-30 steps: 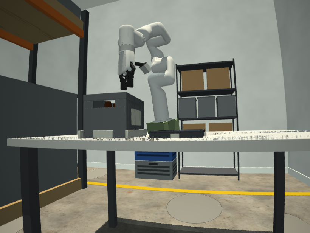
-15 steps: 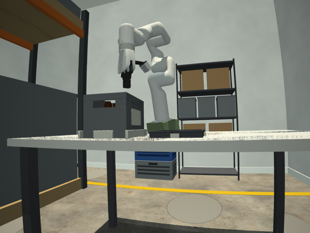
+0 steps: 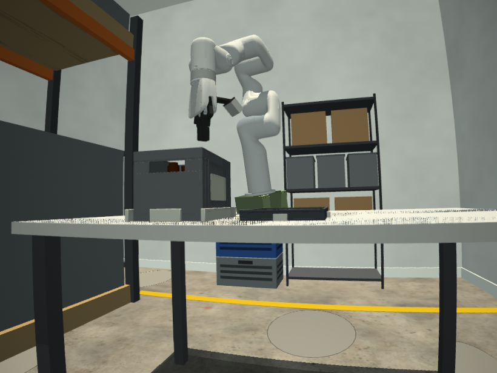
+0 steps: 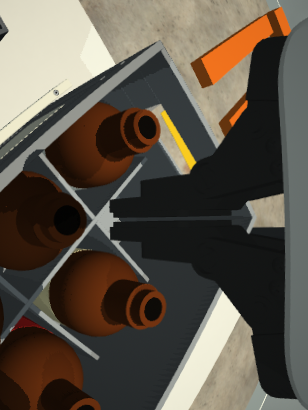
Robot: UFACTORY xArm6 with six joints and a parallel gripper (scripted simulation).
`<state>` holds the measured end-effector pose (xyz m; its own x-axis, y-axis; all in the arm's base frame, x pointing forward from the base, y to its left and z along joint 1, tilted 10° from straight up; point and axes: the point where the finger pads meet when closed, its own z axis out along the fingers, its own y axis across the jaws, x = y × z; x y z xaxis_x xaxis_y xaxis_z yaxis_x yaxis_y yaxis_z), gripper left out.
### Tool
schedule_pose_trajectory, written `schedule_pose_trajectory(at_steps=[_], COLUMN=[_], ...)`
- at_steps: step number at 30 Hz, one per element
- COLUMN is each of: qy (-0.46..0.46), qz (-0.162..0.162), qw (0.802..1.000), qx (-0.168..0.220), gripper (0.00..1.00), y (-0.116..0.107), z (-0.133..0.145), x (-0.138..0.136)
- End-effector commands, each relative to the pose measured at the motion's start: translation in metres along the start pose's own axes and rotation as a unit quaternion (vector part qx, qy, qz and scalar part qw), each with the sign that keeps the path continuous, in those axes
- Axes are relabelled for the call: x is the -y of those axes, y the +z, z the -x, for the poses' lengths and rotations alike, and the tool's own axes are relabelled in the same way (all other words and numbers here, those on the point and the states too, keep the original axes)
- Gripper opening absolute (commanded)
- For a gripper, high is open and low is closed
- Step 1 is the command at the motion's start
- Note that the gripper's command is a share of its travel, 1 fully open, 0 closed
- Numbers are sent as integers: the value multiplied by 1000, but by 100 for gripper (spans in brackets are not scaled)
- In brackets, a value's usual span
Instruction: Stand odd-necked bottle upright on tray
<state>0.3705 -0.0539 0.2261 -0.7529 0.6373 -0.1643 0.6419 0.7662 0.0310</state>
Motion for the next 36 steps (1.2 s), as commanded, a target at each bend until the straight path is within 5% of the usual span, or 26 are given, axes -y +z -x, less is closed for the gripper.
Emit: schedule_pose_trajectory(at_steps=[1, 12, 15, 22, 28, 36], qy=[0, 0, 0, 0, 0, 0], qz=[1, 1, 1, 1, 1, 1], qw=[1000, 1000, 1000, 1000, 1000, 1000], qx=[2, 2, 1, 1, 2, 2], gripper=[0, 0, 0, 0, 0, 0], y=[-1, -2, -6, -6, -2, -2], z=[1, 2, 44, 73, 123, 127], x=[-1, -1, -4, -4, 0, 1])
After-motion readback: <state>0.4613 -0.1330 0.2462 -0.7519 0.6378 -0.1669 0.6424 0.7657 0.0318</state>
